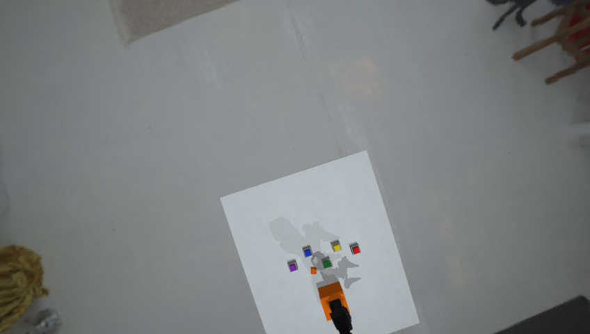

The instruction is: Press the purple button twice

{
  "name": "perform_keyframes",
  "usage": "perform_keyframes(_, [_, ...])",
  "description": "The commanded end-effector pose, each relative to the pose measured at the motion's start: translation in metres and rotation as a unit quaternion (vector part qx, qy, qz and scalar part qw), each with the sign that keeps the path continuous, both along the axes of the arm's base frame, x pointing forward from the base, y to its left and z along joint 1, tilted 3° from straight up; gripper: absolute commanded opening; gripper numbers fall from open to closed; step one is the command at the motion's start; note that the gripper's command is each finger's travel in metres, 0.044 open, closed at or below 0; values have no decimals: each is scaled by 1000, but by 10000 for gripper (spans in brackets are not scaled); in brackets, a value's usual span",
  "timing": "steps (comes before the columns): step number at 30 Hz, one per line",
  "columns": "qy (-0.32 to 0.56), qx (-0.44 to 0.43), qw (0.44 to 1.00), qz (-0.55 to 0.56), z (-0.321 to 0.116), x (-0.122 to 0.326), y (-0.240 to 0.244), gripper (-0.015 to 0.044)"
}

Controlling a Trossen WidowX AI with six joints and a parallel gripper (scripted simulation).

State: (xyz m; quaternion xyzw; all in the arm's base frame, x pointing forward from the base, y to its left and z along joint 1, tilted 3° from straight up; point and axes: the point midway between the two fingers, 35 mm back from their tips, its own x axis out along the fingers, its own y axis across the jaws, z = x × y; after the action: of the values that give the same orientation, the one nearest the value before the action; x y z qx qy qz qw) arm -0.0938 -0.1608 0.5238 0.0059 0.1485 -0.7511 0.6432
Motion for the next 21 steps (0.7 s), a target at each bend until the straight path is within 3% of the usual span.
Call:
perform_keyframes(1, [-2, 1, 1000, 3, -1, 0, -1, 400])
perform_keyframes(11, [-122, 68, 979, 146, -45, 23, -60, 400])
perform_keyframes(21, [-196, 192, 920, 278, -105, 101, -116, 400])
